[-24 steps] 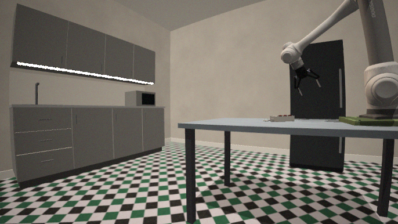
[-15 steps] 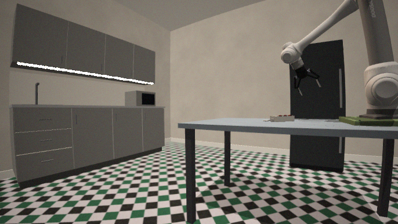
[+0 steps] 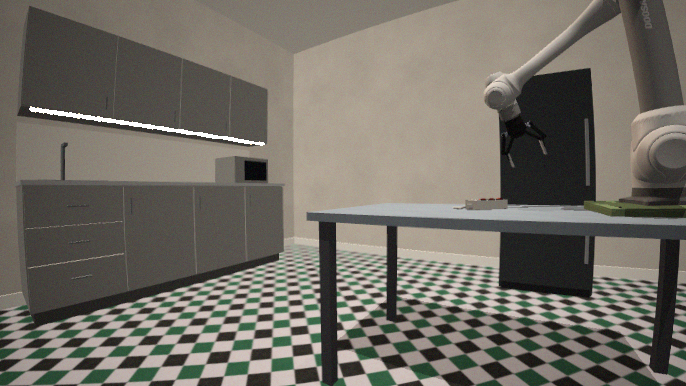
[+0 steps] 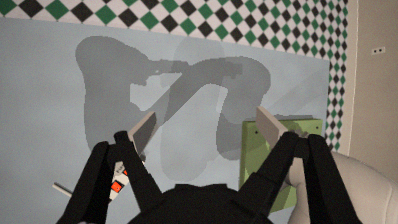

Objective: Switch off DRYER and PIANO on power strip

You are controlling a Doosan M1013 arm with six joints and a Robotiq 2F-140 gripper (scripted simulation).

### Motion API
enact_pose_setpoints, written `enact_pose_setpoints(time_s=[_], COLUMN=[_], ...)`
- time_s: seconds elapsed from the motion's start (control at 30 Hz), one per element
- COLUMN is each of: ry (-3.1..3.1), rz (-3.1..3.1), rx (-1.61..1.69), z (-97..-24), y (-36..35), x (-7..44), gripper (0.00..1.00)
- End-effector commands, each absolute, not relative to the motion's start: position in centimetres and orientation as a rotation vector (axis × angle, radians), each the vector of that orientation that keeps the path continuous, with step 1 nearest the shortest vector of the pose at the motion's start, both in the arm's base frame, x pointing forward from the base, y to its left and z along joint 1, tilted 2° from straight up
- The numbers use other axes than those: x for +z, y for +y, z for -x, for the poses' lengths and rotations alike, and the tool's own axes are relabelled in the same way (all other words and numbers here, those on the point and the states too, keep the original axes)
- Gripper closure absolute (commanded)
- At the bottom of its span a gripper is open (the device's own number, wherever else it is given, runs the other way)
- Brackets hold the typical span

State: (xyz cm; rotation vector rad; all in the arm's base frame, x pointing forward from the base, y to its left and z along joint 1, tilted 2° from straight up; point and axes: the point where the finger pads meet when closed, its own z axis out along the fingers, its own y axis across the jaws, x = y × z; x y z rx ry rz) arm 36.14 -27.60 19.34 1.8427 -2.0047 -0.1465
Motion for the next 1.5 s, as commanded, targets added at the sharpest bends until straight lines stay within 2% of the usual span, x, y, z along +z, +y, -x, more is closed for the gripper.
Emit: enact_pose_setpoints(time_s=[0.0,0.07,0.1,0.17,0.2,0.3,0.4,0.6,1.47], ry=[-1.927,-1.927,-1.877,-1.877,-1.824,-1.824,-1.727,-1.662,-1.661], rz=[-2.012,-2.012,-2.109,-2.109,-2.204,-2.204,-2.361,-2.457,-2.459], rx=[-0.039,-0.039,0.021,0.021,0.081,0.081,0.180,0.242,0.243], z=[-41.7,-41.7,-44.8,-44.8,-47.6,-47.7,-52.2,-54.8,-54.9], y=[-24.5,-24.5,-22.2,-22.2,-19.8,-19.7,-14.8,-11.3,-11.2], x=[16.6,16.6,15.3,15.3,14.0,14.0,12.0,10.8,10.8], gripper=[0.00,0.00,0.00,0.00,0.00,0.00,0.00,0.00,0.00])
